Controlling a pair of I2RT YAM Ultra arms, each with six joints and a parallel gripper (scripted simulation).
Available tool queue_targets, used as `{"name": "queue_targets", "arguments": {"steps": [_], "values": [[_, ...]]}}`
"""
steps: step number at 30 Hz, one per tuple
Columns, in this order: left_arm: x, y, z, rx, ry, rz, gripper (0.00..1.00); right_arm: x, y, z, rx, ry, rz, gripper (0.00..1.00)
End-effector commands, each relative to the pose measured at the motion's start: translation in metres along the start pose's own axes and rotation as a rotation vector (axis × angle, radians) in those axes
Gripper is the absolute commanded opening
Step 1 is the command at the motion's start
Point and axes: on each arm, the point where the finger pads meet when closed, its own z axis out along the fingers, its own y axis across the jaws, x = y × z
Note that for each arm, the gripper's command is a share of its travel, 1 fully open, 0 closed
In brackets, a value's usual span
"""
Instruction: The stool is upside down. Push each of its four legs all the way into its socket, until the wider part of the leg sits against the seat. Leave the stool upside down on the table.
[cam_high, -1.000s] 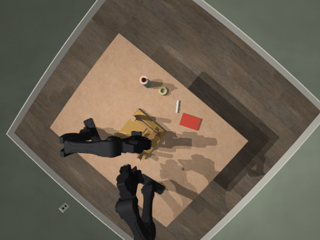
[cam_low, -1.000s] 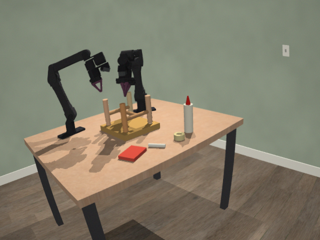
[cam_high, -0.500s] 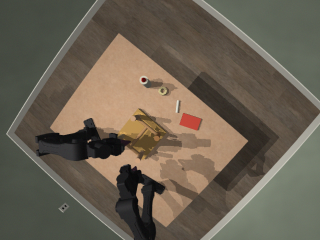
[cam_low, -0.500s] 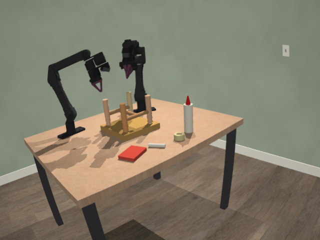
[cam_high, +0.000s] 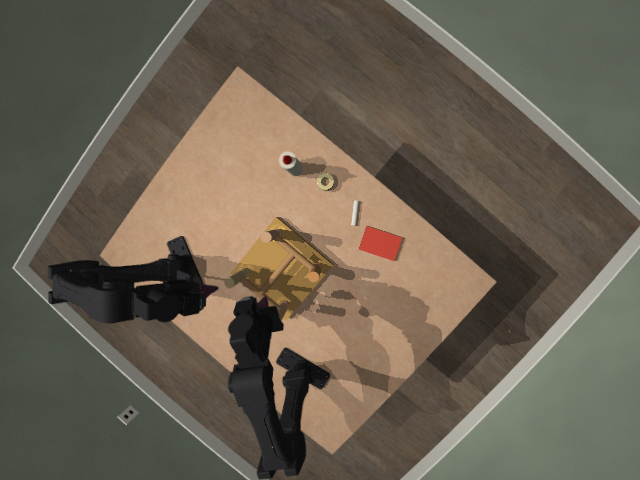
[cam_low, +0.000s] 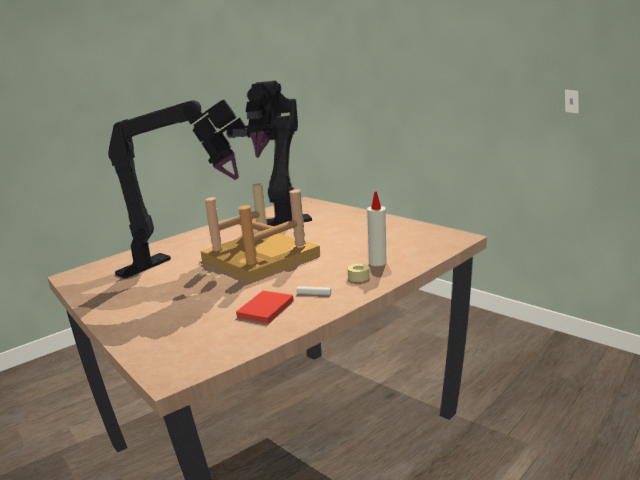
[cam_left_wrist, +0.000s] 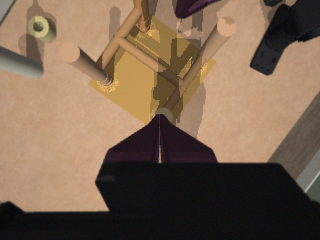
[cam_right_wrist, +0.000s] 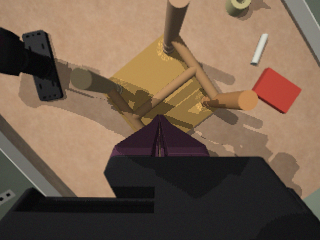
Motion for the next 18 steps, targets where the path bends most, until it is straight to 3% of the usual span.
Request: {"name": "queue_targets", "arguments": {"steps": [1, 3, 7, 13, 18], "values": [[0.038, -0.007, -0.004, 0.006, 0.087, 0.026, 0.00, -0.048, -0.002, 0.007, -0.007, -0.126, 0.008, 0.00], [0.013, -0.006, 0.029, -0.003, 0.089, 0.023, 0.00, -0.069, -0.006, 0.017, -0.001, -0.170, 0.017, 0.00], [0.016, -0.011, 0.018, 0.024, 0.081, 0.026, 0.00, -0.106, -0.014, 0.035, 0.007, -0.250, 0.029, 0.00], [0.026, -0.006, 0.041, 0.007, 0.172, 0.014, 0.00, -0.153, -0.026, 0.064, 0.019, -0.350, 0.043, 0.00], [0.025, -0.005, 0.032, 0.006, 0.154, 0.014, 0.00, -0.165, -0.024, 0.066, 0.016, -0.381, 0.039, 0.00]]}}
